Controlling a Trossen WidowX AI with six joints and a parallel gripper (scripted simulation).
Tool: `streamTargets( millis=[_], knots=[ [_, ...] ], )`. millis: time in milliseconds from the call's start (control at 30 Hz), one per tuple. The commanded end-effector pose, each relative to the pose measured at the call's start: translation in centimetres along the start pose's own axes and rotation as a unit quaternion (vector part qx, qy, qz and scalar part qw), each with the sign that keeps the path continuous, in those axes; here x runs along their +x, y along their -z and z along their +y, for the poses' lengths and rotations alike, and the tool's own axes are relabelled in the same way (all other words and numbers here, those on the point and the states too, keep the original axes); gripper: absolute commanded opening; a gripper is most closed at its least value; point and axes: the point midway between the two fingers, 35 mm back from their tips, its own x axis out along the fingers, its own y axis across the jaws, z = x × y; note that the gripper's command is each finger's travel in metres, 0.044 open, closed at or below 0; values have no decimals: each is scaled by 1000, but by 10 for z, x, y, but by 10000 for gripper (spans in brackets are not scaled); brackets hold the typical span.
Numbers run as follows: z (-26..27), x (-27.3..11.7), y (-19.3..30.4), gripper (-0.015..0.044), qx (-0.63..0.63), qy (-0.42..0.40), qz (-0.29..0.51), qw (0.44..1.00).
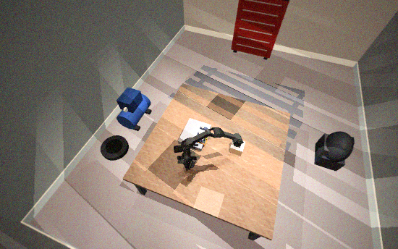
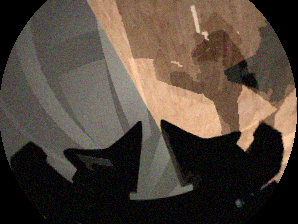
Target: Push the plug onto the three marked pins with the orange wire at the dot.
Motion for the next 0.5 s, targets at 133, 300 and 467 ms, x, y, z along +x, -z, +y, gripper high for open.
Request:
streamTargets(
  millis=[133,300,467],
  knots=[
    [14,-57,-1,115,-93,-24,-90,991],
    [18,-91,0,115,-145,-34,-148,978],
    [20,-126,2,115,-192,-39,-208,958]
  ],
)
